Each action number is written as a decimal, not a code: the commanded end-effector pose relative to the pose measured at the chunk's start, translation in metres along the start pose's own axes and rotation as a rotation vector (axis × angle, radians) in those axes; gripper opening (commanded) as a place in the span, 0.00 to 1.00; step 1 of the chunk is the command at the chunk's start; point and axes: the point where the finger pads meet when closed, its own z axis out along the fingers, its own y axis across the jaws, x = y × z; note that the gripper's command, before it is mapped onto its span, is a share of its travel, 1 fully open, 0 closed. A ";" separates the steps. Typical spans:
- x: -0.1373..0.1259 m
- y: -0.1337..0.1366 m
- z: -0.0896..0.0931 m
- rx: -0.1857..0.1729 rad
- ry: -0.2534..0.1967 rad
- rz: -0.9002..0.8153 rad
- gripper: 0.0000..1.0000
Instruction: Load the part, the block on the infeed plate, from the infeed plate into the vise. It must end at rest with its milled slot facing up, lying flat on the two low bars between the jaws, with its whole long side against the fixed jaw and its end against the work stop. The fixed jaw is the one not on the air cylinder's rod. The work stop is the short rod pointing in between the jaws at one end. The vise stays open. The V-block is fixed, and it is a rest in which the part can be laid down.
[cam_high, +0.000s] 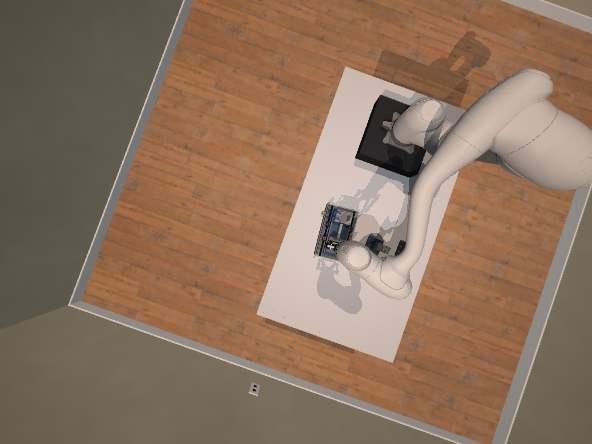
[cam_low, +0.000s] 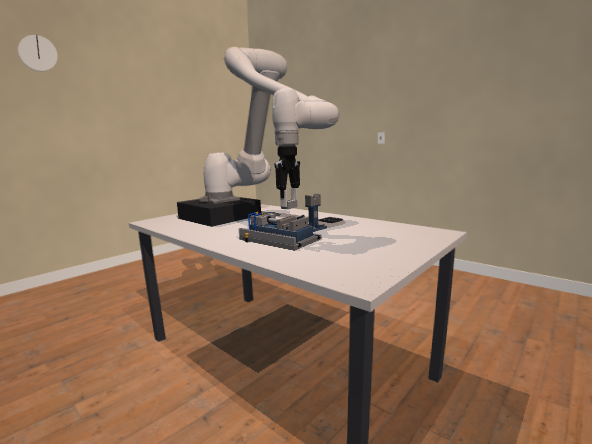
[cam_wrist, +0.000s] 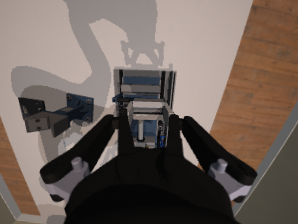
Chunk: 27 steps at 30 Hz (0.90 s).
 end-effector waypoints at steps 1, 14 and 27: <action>0.000 0.000 0.003 0.000 0.000 0.000 0.00; 0.000 0.000 0.015 0.000 0.000 0.000 0.00; 0.000 0.000 0.018 0.000 0.000 0.000 0.00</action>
